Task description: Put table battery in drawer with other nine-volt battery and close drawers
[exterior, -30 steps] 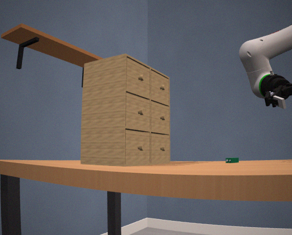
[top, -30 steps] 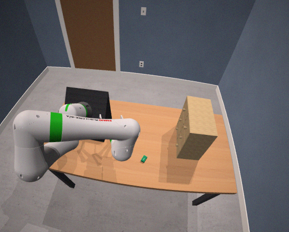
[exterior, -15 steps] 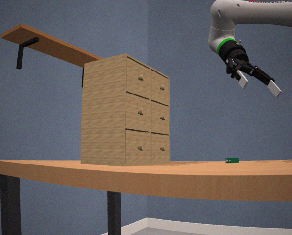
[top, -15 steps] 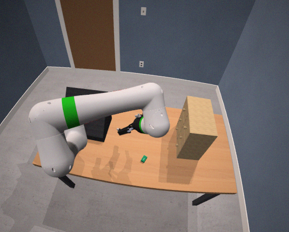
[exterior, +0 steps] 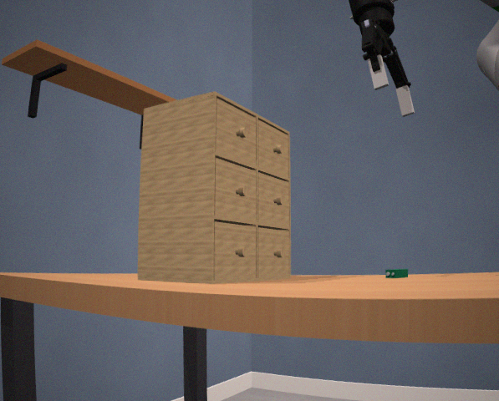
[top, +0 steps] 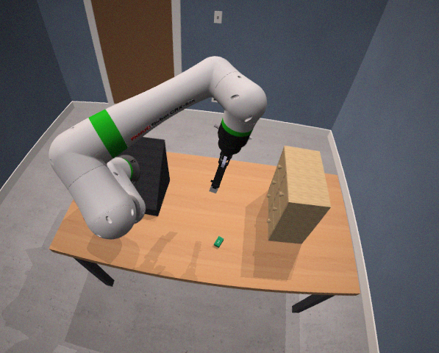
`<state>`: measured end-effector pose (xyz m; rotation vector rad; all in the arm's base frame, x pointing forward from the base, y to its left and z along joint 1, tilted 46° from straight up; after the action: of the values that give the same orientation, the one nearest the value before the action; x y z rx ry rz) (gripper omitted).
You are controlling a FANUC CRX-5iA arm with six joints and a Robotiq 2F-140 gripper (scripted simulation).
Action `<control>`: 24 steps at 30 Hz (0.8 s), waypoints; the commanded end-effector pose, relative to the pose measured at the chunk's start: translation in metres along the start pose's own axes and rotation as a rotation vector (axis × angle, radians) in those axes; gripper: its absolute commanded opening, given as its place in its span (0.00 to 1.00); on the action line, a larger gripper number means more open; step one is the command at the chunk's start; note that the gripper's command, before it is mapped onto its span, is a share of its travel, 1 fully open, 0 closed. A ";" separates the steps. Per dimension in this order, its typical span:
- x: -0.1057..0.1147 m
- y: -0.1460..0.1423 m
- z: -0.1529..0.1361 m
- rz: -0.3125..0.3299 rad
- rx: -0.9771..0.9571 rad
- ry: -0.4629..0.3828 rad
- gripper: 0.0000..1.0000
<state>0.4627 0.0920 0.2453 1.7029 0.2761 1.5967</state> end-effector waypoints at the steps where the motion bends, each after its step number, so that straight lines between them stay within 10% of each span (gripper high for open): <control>1: 0.045 -0.015 -0.003 -0.045 0.103 0.134 1.00; 24: 0.040 -0.019 0.000 -0.059 0.130 0.173 1.00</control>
<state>0.4768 0.1371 0.2709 1.6378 0.5210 1.7168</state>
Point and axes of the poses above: the point where the finger pads meet when closed, its own x axis back along the fingers, its own y axis across the jaws, z = x × y, the point moved 8 cm from there along x, back along the fingers, and after that the axes turned 11 degrees about -x, right-handed, at the moved point
